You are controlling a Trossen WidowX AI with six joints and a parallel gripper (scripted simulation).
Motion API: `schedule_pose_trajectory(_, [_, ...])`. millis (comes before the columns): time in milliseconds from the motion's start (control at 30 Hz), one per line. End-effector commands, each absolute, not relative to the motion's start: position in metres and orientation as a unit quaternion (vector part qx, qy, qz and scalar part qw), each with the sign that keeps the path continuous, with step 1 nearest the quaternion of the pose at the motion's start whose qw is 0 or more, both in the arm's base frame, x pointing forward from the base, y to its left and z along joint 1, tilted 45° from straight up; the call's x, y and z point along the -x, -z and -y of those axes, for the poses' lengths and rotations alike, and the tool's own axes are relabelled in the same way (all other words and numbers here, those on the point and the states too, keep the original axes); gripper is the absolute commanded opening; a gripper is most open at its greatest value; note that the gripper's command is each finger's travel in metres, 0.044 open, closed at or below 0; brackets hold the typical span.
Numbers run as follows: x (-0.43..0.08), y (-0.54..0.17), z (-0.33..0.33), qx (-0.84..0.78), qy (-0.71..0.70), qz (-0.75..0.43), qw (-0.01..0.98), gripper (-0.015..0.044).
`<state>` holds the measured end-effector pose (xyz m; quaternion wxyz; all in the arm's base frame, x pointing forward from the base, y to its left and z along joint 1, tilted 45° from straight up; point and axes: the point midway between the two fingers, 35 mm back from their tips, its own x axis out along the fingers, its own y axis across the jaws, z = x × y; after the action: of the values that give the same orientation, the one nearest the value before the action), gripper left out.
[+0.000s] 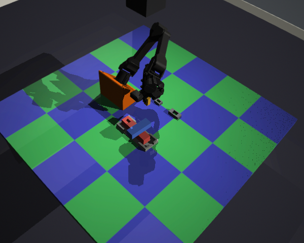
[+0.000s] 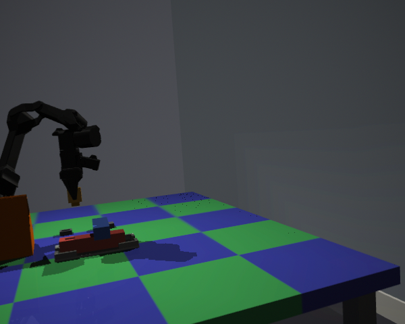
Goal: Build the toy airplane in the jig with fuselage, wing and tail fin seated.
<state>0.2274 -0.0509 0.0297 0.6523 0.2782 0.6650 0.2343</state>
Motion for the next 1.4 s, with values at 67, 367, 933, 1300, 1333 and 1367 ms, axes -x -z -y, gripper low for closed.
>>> schedule_pose_trajectory(67, [-0.225,-0.01,0.062,-0.279,-0.236,-0.667,0.649,0.0])
schedule_pose_trajectory(367, [-0.219,0.014,0.076,-0.279,-0.235,-0.67,0.647,0.0])
schedule_pose_trajectory(933, [-0.204,0.062,0.099,-0.282,-0.242,-0.666,0.647,0.0])
schedule_pose_trajectory(1300, [-0.2,0.072,0.102,-0.283,-0.244,-0.664,0.647,0.0065])
schedule_pose_trajectory(1333, [-0.2,0.072,0.102,-0.283,-0.244,-0.664,0.647,0.0065])
schedule_pose_trajectory(1367, [-0.2,0.072,0.102,-0.283,-0.244,-0.664,0.647,0.0065])
